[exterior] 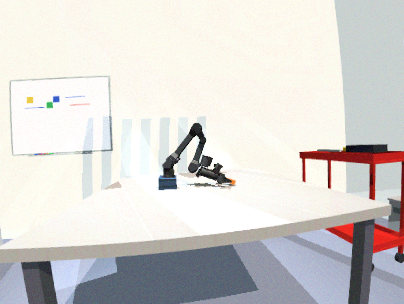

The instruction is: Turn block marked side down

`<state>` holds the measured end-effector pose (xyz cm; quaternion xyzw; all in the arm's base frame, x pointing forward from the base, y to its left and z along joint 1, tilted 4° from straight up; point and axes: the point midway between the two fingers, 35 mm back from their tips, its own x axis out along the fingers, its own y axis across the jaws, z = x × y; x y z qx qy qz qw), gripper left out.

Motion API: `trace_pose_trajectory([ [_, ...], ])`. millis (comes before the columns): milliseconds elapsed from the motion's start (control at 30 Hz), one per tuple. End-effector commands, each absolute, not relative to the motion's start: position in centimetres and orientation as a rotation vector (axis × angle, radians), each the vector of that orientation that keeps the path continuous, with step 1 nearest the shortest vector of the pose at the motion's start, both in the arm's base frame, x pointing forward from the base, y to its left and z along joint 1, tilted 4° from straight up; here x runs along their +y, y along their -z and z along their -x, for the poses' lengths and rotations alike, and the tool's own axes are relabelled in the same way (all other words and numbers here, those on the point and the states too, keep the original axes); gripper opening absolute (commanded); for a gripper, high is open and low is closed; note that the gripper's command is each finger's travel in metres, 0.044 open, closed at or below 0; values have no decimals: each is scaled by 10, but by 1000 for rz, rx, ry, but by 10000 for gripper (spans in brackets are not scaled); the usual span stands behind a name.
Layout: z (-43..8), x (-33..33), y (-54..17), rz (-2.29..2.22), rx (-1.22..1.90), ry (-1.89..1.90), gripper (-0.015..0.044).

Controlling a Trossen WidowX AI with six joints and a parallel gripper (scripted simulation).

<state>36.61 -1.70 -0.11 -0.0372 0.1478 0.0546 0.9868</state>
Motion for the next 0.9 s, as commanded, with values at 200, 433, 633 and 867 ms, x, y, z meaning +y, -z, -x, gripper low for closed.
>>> trace_pose_trajectory([
  [200, -366, -16, 0, 71, 294, -113, 341],
  [433, -366, -16, 0, 71, 294, -113, 440],
  [633, -366, -16, 0, 71, 294, -113, 440],
  [867, -366, -16, 0, 71, 294, -113, 440],
])
